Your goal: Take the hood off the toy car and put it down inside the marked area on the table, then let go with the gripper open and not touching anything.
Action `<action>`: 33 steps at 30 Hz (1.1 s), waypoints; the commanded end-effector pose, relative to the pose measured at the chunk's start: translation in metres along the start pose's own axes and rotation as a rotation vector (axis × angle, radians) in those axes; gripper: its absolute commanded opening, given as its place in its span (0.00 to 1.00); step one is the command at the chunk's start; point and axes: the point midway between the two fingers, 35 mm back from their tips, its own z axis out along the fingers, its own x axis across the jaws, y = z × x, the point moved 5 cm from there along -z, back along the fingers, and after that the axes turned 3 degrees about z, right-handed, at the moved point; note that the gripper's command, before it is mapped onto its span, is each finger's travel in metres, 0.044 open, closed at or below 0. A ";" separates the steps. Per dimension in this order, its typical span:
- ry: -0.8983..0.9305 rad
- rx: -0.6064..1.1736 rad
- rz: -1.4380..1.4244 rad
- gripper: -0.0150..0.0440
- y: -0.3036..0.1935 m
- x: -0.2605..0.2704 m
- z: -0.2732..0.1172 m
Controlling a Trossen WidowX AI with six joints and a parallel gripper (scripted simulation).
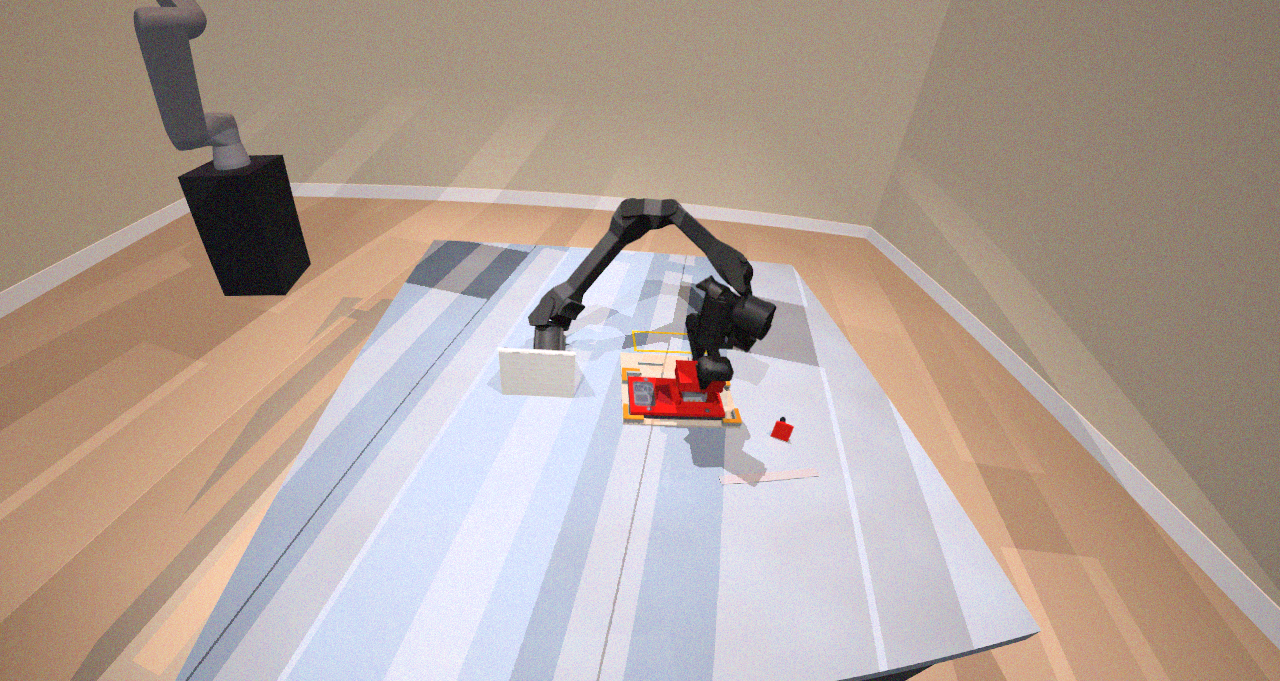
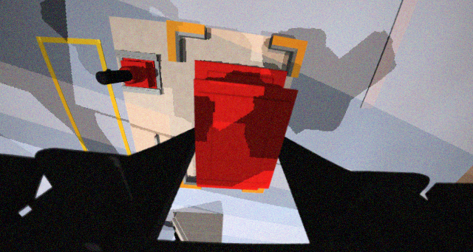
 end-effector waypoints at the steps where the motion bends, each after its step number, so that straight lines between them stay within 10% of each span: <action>1: -0.005 0.003 -0.004 0.25 0.000 0.000 -0.013; 33: -0.012 -0.001 0.003 0.25 0.002 0.098 -0.029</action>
